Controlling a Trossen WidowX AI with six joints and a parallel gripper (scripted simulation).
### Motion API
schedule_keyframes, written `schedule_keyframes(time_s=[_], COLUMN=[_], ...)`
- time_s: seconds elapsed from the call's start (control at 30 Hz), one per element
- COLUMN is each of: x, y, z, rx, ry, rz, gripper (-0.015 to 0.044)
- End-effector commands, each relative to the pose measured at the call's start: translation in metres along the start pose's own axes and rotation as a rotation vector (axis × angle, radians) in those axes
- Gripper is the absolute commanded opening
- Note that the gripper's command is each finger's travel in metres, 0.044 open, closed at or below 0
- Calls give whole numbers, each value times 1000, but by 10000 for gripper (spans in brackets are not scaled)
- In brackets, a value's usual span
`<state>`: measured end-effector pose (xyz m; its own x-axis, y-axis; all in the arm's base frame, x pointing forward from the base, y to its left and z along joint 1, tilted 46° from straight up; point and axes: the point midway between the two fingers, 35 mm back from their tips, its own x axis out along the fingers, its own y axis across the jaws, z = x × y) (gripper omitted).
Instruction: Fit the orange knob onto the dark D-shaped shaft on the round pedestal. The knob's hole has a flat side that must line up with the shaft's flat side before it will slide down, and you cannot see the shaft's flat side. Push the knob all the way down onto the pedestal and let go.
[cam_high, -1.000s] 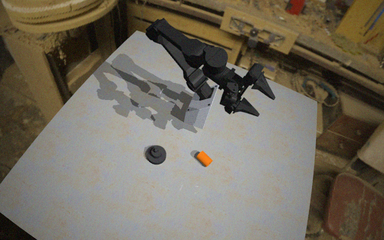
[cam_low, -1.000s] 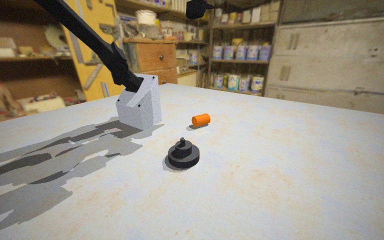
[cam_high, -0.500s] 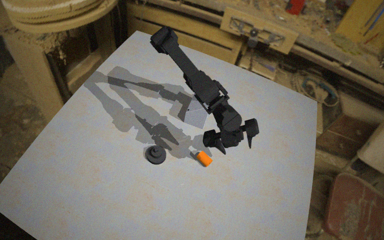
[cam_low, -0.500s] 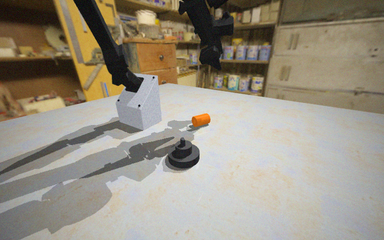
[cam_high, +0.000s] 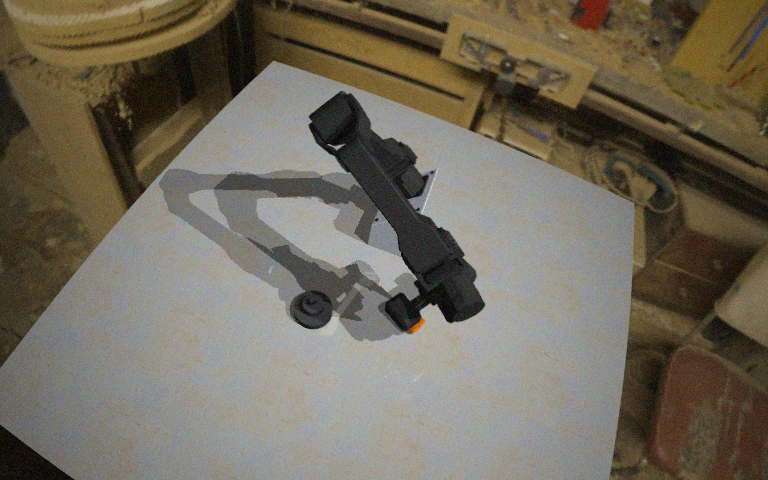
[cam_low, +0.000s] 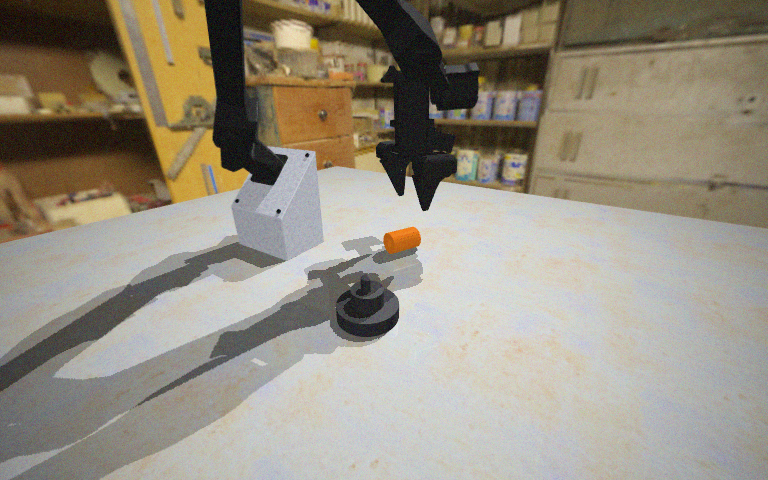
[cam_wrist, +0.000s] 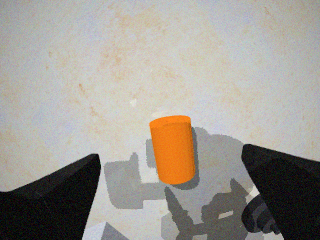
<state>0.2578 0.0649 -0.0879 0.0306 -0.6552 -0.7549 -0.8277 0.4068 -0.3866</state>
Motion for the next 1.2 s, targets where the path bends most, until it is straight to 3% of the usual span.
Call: schedule_keyframes(time_s=[0.0, 1.17], x=[10, 63], y=[-4, -6], z=[-8, -11], rx=[-118, -118], ry=[71, 72], rz=[-26, -27], gripper=[440, 440])
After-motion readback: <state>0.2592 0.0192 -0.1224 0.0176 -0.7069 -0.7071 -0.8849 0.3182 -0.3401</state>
